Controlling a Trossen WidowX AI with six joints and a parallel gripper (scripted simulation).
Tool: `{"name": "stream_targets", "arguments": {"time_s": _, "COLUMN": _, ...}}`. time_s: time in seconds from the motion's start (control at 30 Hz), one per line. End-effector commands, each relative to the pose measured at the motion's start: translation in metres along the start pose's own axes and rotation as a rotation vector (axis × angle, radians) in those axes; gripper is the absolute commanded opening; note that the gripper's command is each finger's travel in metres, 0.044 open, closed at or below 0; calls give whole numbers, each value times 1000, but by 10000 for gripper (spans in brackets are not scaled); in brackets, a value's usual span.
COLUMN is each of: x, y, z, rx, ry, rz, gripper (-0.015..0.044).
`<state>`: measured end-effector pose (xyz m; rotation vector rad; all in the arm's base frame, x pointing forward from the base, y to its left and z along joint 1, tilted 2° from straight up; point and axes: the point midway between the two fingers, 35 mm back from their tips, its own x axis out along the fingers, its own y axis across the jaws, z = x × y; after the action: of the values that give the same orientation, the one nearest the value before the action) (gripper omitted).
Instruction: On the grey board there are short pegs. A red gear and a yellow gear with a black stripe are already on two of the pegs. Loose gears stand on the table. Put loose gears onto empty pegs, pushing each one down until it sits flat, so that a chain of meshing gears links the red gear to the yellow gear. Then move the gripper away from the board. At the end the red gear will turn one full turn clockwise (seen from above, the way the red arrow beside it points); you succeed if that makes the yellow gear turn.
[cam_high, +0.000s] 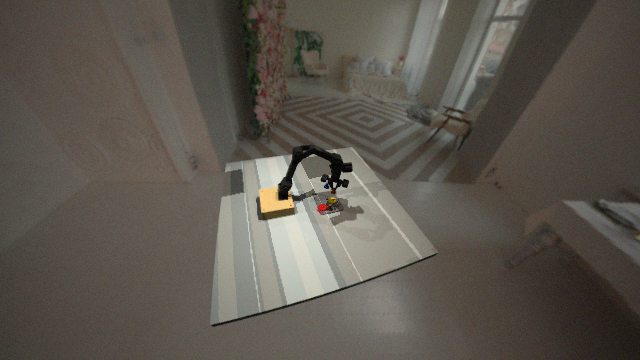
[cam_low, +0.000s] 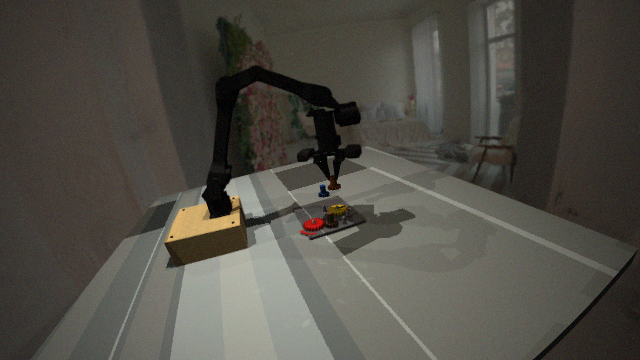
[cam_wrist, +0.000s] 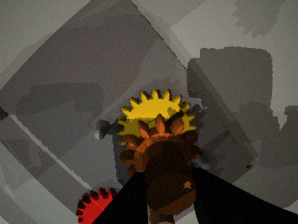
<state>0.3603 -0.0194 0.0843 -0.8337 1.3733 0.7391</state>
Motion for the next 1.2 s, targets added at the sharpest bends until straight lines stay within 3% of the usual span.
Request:
{"name": "stream_targets", "arguments": {"time_s": 0.0, "x": 4, "y": -6, "z": -9, "rx": -10, "ry": -2, "rz": 3, "gripper": 0}}
{"name": "stream_targets", "arguments": {"time_s": 1.17, "x": 24, "y": -41, "z": -83, "rx": -48, "ry": 8, "rz": 3, "gripper": 0}}
